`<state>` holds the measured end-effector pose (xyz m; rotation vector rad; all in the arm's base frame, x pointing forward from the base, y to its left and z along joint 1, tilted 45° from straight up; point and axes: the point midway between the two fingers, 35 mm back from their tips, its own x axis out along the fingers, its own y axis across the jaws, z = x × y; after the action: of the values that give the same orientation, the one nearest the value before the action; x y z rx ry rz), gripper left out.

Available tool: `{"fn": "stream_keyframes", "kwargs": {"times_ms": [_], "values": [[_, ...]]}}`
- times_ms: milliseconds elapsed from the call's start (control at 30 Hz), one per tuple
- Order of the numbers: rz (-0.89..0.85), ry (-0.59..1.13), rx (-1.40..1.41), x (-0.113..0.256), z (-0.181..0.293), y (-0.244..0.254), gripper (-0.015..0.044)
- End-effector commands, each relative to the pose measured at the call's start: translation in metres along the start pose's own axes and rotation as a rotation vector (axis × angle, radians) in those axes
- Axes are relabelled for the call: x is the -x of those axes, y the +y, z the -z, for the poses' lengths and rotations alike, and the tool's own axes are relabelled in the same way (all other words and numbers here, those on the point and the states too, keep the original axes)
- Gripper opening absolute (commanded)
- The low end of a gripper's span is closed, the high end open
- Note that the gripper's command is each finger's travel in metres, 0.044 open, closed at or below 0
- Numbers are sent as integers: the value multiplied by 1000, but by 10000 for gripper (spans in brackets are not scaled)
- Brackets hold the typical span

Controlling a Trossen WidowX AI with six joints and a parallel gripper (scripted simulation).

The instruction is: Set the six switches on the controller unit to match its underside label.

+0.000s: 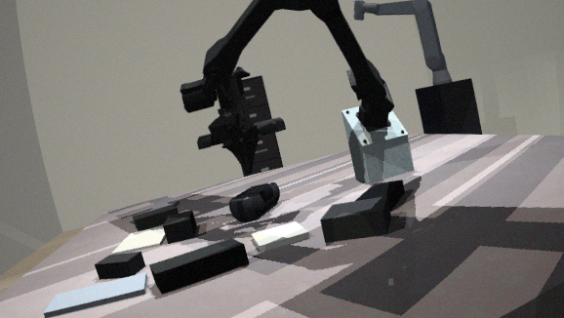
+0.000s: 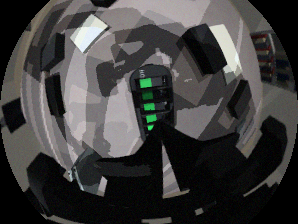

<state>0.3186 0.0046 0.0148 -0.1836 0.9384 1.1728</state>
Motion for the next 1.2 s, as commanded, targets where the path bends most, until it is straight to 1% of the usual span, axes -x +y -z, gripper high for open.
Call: {"fn": "stream_keyframes", "kwargs": {"times_ms": [0, 267, 700, 900, 1167], "values": [[-2, 7, 5, 0, 3, -1, 0], [-13, 7, 5, -1, 2, -4, 0], [-206, 6, 8, -29, 2, -52, 0], [-208, 6, 8, -32, 2, -52, 0], [-208, 6, 8, -47, 2, -53, 0]]}}
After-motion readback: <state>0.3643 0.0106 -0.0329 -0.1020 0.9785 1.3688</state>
